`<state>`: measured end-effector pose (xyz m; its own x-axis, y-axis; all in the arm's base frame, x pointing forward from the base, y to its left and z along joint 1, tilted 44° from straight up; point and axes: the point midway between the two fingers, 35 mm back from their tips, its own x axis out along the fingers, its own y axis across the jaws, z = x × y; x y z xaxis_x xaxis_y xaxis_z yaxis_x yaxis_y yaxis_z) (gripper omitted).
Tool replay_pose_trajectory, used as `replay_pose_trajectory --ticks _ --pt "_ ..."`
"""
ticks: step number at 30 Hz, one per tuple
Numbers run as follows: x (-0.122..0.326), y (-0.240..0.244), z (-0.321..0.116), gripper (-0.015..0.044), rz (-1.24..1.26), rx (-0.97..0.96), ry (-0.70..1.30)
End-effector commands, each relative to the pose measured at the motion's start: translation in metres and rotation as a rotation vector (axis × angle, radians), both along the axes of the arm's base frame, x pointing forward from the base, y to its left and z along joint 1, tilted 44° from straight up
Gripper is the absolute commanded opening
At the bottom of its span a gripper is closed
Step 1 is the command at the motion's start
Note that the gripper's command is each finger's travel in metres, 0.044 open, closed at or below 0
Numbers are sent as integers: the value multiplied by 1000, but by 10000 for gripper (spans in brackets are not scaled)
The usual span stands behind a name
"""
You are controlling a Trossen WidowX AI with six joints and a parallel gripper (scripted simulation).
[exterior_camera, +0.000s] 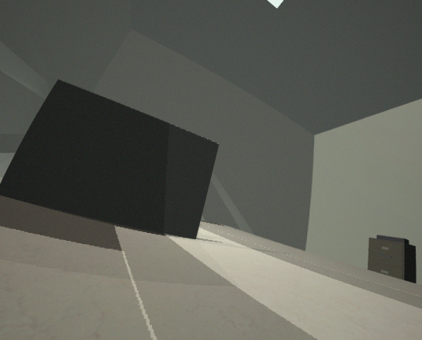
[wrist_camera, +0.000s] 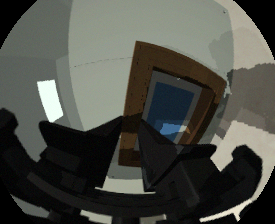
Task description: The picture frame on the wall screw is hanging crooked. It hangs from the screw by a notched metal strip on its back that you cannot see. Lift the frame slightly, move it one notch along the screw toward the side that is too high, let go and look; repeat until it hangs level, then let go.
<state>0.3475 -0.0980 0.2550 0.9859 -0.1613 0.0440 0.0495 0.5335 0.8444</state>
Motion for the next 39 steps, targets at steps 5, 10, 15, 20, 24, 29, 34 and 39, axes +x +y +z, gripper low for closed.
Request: replay_pose_trajectory --ticks 5,10,15,20,24,29,34,39 --pt "0 0 0 0 -5 -48 7" --pt "0 0 0 0 -6 -77 12" --pt "0 0 0 0 -6 -90 14" --pt "0 0 0 0 -8 -126 19" --pt "0 0 0 0 -9 -151 23" --pt "0 0 0 0 -10 -162 25" --pt "0 0 0 0 -12 -198 31" --pt "0 0 0 0 -13 -234 36"
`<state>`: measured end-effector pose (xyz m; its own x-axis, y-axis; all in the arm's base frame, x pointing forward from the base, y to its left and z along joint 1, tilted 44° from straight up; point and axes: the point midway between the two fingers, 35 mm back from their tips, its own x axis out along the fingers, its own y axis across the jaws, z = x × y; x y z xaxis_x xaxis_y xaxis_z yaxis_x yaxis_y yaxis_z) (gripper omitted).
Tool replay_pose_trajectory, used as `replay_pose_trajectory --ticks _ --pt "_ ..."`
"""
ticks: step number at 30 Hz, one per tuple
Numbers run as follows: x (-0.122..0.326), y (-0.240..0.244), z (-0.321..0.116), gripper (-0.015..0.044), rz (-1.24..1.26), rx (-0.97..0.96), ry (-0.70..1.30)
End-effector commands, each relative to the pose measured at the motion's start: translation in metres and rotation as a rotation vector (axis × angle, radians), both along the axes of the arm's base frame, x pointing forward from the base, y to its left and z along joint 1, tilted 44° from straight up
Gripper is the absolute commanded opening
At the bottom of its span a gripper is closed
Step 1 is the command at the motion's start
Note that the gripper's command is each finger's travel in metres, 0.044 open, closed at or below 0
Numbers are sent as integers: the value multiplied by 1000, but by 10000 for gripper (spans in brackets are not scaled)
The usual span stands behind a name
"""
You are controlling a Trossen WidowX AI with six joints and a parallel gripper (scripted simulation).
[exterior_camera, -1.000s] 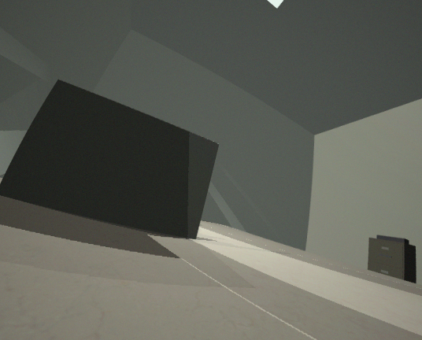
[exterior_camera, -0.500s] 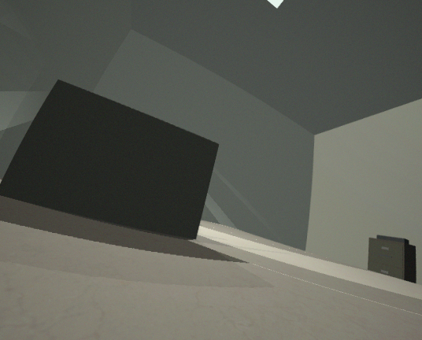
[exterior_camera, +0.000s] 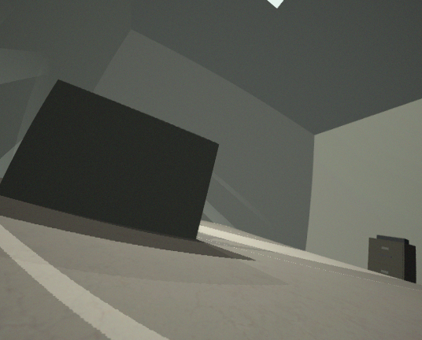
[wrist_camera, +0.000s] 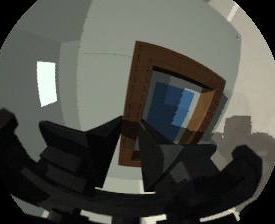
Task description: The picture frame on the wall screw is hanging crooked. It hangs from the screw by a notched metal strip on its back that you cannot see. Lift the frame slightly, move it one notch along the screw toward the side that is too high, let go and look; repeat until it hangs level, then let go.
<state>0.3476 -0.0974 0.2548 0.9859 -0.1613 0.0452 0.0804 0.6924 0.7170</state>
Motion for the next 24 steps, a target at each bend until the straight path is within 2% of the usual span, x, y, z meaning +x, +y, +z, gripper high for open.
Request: replay_pose_trajectory --ticks 1,2,12,17,24 --pt "0 0 0 0 -4 -31 4" --pt "0 0 0 0 -4 -31 4" --pt "0 0 0 260 -1 -12 2" --pt "-6 0 1 260 1 15 -2" --pt "-66 6 3 260 15 289 -45"
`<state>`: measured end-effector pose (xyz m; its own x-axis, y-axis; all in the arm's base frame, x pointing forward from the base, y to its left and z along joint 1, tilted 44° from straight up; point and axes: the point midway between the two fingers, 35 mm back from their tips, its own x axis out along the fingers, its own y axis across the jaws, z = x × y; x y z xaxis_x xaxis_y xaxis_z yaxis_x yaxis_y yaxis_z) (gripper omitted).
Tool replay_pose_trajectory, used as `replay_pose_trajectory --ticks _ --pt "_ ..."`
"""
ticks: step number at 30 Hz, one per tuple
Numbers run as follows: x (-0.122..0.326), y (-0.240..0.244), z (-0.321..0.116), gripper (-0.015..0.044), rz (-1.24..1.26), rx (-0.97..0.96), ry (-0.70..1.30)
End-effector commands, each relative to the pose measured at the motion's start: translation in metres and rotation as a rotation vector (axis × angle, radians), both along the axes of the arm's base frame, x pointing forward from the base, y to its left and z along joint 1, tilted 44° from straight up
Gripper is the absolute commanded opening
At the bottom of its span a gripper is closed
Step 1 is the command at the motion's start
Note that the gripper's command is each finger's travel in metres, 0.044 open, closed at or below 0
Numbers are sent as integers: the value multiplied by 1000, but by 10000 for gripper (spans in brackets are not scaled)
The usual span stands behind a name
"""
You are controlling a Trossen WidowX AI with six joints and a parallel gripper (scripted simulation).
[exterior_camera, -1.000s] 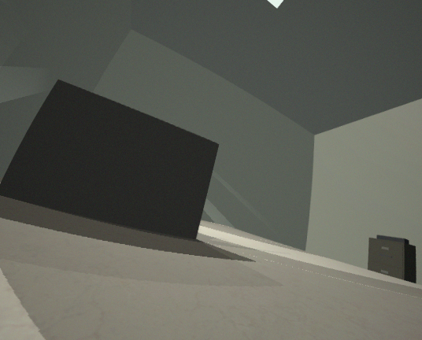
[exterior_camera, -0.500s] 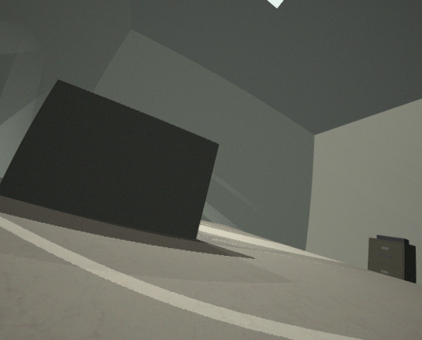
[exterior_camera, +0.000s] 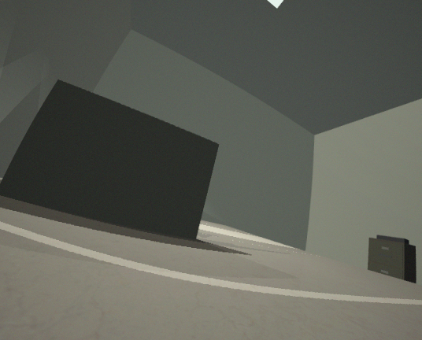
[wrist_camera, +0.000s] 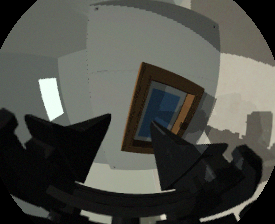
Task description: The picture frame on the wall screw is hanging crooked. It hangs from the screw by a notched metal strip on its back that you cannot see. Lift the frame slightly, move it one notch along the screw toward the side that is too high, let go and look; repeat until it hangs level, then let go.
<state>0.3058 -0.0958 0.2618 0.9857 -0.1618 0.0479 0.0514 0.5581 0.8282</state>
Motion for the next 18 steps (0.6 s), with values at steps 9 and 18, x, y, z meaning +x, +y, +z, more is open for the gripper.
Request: replay_pose_trajectory --ticks 9,18 --pt "-52 9 -6 260 13 243 -45" --pt "-118 20 17 260 16 271 -43"
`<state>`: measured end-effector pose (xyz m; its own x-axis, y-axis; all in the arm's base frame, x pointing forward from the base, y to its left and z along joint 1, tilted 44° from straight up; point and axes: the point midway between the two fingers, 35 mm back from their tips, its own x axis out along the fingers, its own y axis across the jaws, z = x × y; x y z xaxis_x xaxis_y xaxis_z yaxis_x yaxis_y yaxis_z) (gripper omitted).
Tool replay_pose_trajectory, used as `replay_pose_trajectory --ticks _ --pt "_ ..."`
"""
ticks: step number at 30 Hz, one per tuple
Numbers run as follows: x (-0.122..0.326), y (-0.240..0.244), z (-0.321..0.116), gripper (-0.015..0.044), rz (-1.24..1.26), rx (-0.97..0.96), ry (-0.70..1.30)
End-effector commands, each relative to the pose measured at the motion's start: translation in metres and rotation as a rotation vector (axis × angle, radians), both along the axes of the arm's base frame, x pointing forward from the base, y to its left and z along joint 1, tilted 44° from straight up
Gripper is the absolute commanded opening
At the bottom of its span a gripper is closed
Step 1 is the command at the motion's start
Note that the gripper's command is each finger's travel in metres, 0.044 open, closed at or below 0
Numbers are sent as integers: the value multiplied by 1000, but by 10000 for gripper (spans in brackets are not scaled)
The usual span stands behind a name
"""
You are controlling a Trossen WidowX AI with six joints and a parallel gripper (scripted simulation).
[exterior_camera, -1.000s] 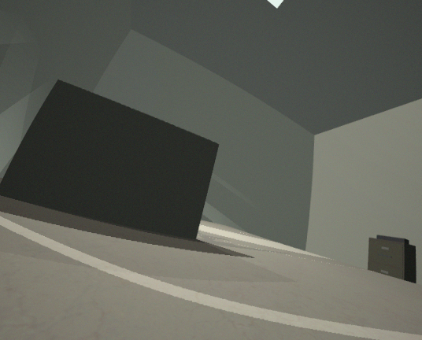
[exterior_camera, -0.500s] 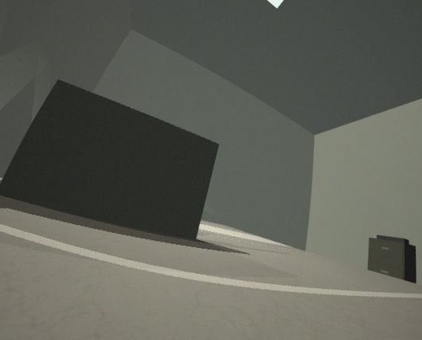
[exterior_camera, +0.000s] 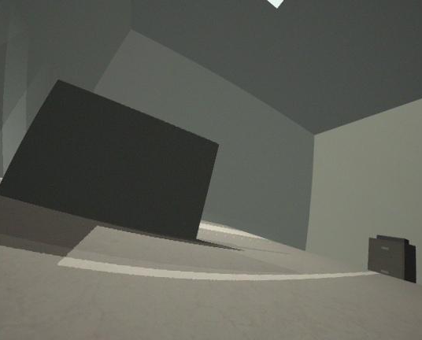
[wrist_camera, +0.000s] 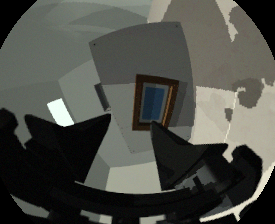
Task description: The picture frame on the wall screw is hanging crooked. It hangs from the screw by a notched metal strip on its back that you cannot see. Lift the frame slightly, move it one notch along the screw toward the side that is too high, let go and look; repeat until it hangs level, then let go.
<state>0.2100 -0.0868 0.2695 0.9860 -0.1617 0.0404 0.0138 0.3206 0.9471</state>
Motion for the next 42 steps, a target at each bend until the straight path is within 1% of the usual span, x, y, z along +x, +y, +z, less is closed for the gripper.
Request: replay_pose_trajectory --ticks 1,4,6,42 --pt "-30 16 11 260 4 9 -6" --pt "-46 33 11 260 5 21 -2" --pt "-49 37 11 260 5 24 -1" --pt "-49 37 11 260 5 24 -1"
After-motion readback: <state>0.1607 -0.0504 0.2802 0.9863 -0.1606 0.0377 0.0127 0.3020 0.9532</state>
